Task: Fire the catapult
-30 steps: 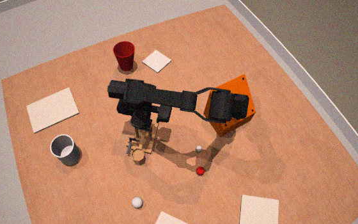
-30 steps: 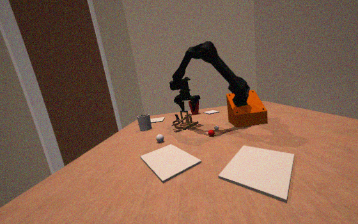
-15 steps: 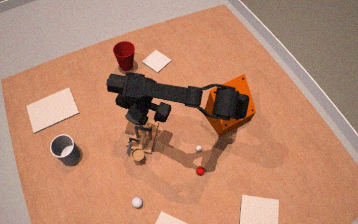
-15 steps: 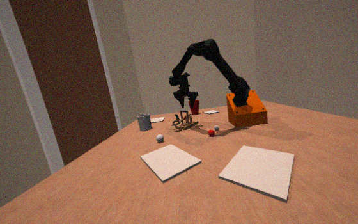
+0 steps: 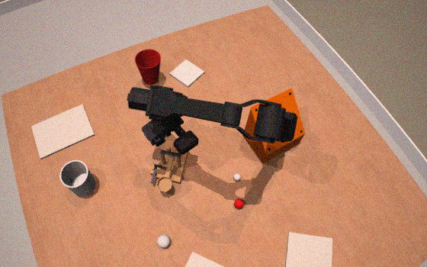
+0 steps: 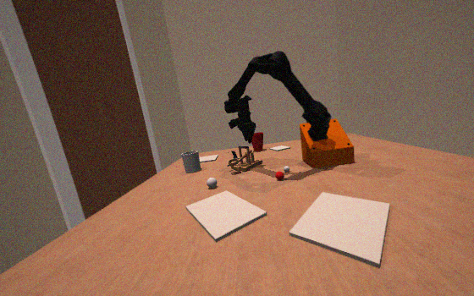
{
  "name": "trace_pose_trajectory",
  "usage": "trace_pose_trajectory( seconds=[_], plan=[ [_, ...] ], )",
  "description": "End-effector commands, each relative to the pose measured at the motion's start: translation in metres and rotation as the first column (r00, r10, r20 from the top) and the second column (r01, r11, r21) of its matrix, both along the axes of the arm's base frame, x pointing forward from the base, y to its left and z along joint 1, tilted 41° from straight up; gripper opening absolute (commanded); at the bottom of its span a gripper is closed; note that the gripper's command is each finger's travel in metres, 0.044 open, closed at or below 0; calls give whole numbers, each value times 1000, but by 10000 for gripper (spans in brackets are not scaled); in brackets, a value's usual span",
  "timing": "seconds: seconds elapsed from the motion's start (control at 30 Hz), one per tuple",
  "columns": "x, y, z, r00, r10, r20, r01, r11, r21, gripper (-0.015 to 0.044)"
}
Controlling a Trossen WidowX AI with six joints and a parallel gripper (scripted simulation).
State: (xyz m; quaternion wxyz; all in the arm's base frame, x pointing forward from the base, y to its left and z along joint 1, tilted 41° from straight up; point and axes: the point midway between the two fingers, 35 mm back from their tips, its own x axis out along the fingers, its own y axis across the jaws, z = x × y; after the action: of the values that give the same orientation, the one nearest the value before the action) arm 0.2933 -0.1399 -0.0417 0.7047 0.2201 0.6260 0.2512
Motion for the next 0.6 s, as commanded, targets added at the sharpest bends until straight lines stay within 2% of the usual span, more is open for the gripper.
trace_pose_trajectory(
  seconds=[0.0, 0.27, 0.57],
  plan=[
    [0, 0, 1, 991, -101, -83, 102, 995, 8, 440],
    [-1, -1, 2, 918, -303, -256, 313, 950, -3, 440],
    [-1, -2, 3, 752, -497, -433, 526, 849, -60, 440]
  ],
)
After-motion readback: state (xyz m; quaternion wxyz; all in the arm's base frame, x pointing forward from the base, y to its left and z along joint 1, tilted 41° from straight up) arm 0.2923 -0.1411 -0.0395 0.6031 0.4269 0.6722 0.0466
